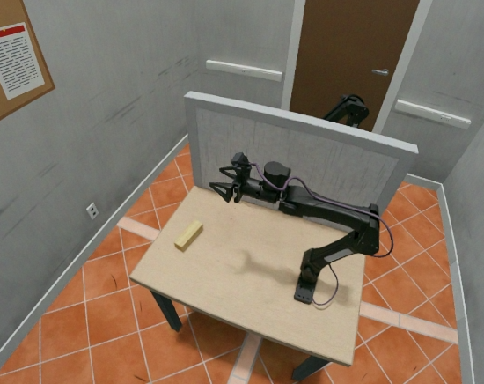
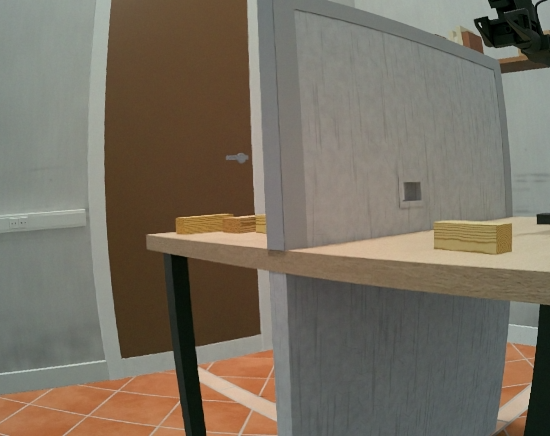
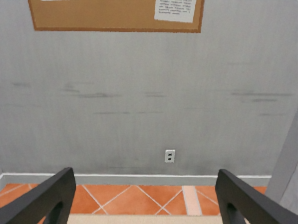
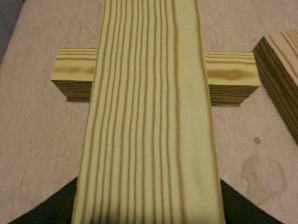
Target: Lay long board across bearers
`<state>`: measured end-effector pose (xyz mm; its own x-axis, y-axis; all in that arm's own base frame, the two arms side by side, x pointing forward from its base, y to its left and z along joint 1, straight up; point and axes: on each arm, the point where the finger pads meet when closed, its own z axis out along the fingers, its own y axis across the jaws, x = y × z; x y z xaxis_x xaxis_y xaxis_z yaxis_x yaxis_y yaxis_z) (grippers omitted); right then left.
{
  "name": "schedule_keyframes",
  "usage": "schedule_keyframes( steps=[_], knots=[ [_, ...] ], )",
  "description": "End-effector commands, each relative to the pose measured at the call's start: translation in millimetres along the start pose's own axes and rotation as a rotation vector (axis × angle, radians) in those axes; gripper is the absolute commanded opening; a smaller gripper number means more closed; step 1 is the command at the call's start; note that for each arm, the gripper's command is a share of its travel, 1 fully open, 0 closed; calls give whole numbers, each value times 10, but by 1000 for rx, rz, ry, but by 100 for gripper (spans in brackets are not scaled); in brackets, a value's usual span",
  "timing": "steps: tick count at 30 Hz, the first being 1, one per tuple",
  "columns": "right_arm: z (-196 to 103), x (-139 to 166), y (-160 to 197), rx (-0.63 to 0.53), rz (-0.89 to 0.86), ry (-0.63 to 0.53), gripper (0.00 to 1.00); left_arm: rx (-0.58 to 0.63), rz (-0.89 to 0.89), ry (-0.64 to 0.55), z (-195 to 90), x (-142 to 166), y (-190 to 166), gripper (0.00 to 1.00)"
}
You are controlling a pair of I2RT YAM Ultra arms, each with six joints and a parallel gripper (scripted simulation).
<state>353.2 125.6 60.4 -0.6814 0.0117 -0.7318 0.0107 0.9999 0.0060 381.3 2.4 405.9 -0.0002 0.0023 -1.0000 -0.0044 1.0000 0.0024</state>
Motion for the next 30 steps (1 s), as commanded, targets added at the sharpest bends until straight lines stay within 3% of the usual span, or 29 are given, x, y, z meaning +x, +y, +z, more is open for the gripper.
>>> schedule_keyframes(
  steps=[1,2,6,30],
  knots=[
    [-55,-285,-58,5,41,-114,0,-1,-2,-92,-68,-385,-11,77],
    [-94,-439,-15,-7,55,-146,0,-1,-2,-91,-68,-385,-11,77],
    [-111,-512,-1,-14,61,-155,0,-1,-2,-92,-68,-385,-11,77],
    [-109,-383,-2,-23,59,-104,0,-1,-2,-92,-68,-385,-11,77]
  ],
)
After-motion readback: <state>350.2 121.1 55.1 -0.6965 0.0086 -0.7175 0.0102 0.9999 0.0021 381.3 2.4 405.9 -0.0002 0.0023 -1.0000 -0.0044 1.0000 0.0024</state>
